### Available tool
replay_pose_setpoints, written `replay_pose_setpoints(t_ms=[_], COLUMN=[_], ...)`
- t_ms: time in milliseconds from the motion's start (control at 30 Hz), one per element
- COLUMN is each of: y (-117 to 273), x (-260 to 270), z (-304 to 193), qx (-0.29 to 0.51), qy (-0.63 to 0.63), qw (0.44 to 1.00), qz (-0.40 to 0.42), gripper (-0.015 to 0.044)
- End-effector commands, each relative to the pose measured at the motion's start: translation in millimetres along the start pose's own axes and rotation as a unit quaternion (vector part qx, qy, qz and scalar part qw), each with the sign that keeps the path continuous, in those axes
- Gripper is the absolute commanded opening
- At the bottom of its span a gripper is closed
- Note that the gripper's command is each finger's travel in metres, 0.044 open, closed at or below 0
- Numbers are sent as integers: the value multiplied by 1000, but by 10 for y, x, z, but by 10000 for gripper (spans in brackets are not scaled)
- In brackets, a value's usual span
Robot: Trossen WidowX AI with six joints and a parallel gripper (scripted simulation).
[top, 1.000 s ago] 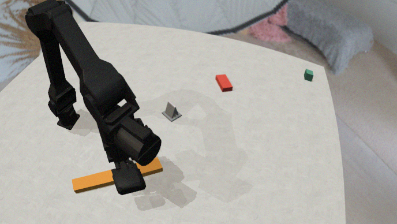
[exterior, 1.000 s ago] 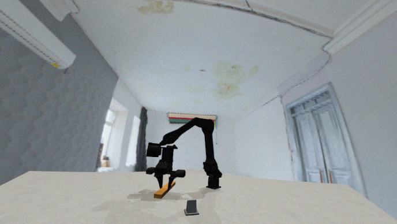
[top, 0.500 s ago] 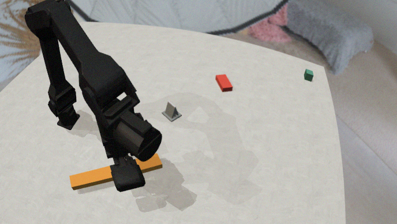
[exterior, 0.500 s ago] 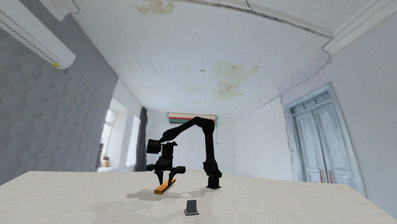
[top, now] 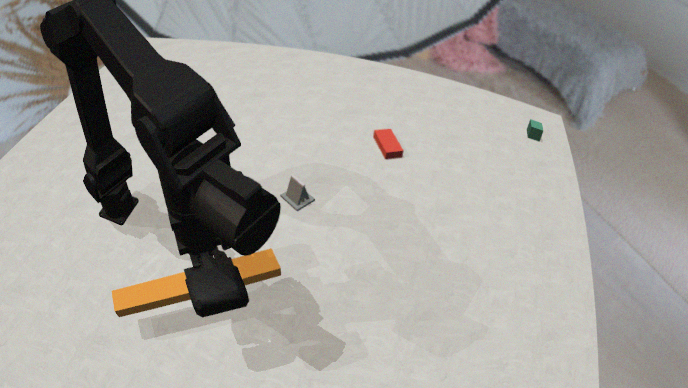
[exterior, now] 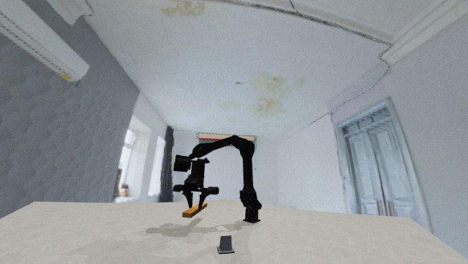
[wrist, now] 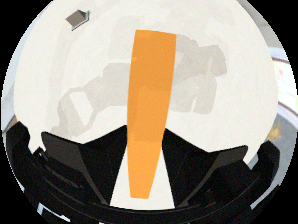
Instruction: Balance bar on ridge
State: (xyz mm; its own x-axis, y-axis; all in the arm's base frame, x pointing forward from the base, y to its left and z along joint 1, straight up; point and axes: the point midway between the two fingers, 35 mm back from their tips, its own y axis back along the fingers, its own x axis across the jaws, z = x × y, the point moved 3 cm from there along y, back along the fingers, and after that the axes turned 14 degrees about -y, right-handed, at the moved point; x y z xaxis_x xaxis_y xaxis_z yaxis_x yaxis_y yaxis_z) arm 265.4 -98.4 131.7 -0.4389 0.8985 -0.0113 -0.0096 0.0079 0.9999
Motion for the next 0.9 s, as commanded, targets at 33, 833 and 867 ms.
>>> replay_pose_setpoints(t_ms=[33, 833, 867], y=[154, 374, 375], x=[-2, 249, 269], z=[5, 407, 435], qx=[-5, -7, -7], qy=[2, 34, 36], qw=[1000, 999, 999], qz=[-3, -2, -2], gripper=[0, 0, 0])
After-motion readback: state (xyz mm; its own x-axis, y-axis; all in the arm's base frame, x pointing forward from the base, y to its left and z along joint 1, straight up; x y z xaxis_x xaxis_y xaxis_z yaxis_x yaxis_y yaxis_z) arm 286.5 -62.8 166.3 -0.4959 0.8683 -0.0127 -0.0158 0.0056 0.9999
